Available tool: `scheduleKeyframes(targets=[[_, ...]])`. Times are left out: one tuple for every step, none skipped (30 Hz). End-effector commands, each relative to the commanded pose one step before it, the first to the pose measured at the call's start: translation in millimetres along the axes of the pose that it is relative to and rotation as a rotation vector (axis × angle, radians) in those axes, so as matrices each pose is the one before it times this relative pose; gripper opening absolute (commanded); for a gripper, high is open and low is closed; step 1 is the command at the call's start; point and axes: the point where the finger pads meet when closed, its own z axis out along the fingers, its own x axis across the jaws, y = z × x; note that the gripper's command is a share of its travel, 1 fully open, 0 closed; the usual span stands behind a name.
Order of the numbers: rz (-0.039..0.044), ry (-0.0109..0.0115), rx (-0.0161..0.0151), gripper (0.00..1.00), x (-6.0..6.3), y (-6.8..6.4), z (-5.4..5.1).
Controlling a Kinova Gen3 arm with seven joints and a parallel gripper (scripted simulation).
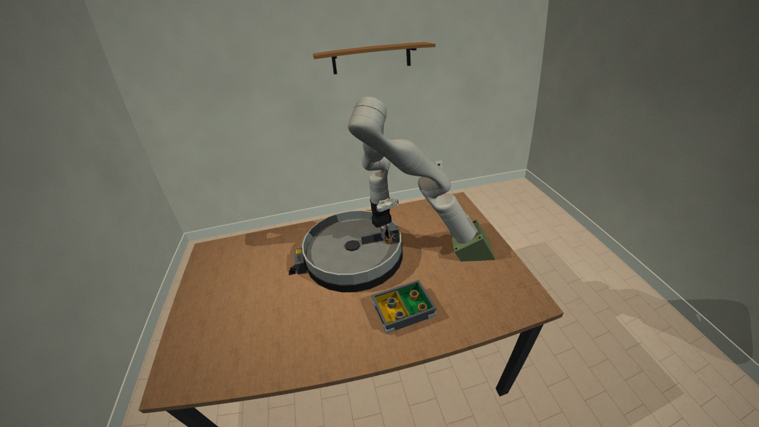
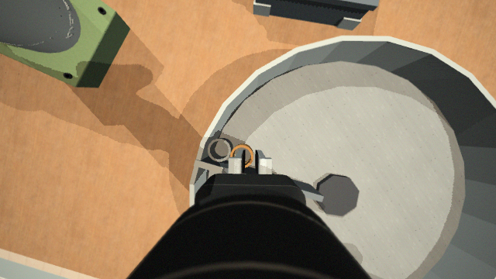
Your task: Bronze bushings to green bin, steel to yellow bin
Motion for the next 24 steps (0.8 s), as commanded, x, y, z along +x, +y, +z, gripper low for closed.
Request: scheduleKeyframes(targets=[[0.00525, 0.00130, 0.00479, 0.40, -0.59, -0.59, 3.18], [0.00000, 0.00000, 0.00000, 0.40, 0.00, 0.00, 0.00], [0.00000, 0.00000, 0.00000, 0.40, 0.00, 0.00, 0.00], [0.00000, 0.00000, 0.00000, 0.40, 0.00, 0.00, 0.00], [0.00009, 0.00003, 0.00004, 0.40, 0.00, 0.00, 1.35], [0.00009, 0.00003, 0.00004, 0.40, 0.00, 0.00, 1.35], [0.00009, 0.00003, 0.00004, 0.40, 0.00, 0.00, 1.35], [0.00009, 0.00003, 0.00004, 0.40, 0.00, 0.00, 1.35], [0.00000, 0.00000, 0.00000, 0.40, 0.00, 0.00, 0.00], [0.00000, 0.00000, 0.00000, 0.40, 0.00, 0.00, 0.00], [0.00009, 0.00003, 0.00004, 0.40, 0.00, 0.00, 1.35], [0.00000, 0.00000, 0.00000, 0.40, 0.00, 0.00, 0.00], [0.00000, 0.00000, 0.00000, 0.40, 0.00, 0.00, 0.00], [0.00000, 0.00000, 0.00000, 0.40, 0.00, 0.00, 0.00], [0.00009, 0.00003, 0.00004, 0.40, 0.00, 0.00, 1.35], [0.00009, 0.00003, 0.00004, 0.40, 0.00, 0.00, 1.35], [0.00009, 0.00003, 0.00004, 0.40, 0.00, 0.00, 1.35], [0.00009, 0.00003, 0.00004, 0.40, 0.00, 0.00, 1.35], [0.00009, 0.00003, 0.00004, 0.40, 0.00, 0.00, 1.35], [0.00000, 0.00000, 0.00000, 0.40, 0.00, 0.00, 0.00], [0.00000, 0.00000, 0.00000, 0.40, 0.00, 0.00, 0.00], [0.00000, 0.00000, 0.00000, 0.40, 0.00, 0.00, 0.00], [0.00009, 0.00003, 0.00004, 0.40, 0.00, 0.00, 1.35], [0.00009, 0.00003, 0.00004, 0.40, 0.00, 0.00, 1.35]])
